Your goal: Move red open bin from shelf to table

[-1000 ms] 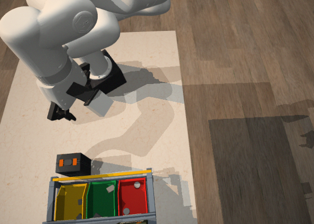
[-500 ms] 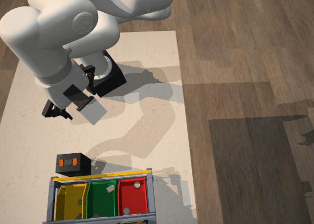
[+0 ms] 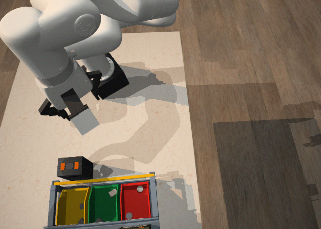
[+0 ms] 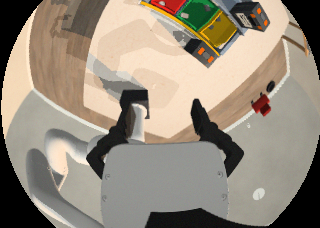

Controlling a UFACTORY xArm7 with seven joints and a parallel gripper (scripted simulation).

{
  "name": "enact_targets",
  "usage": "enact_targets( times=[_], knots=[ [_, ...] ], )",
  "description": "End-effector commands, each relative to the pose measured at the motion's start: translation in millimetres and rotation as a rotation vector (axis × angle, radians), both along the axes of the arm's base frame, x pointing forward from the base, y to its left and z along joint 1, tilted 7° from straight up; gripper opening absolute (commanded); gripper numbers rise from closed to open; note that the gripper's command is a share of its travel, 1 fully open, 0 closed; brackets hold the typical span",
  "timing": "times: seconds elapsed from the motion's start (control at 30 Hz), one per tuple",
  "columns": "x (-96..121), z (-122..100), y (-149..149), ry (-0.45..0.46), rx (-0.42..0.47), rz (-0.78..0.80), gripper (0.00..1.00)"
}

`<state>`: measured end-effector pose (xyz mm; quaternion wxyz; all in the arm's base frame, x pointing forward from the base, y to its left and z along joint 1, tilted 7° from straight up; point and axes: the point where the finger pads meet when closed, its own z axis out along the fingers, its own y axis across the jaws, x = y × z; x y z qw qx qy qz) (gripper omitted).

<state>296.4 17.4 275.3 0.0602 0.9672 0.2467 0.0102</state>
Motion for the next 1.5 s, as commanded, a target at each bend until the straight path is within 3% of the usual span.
enact_targets(
  times=[0.0, 0.13, 0.53, 0.7, 1.1, 1.27, 1.47],
  knots=[
    [0.3, 1.0, 0.1, -0.008, 0.002, -0.051, 1.00],
    [0.2, 1.0, 0.1, -0.031, 0.012, -0.257, 1.00],
    [0.2, 1.0, 0.1, -0.031, 0.012, -0.257, 1.00],
    [0.2, 1.0, 0.1, -0.059, 0.025, -0.508, 1.00],
    [0.2, 1.0, 0.1, -0.059, 0.025, -0.508, 1.00],
    [0.2, 0.9, 0.1, -0.075, 0.032, -0.652, 1.00],
    [0.2, 0.9, 0.1, -0.075, 0.032, -0.652, 1.00]
  ],
)
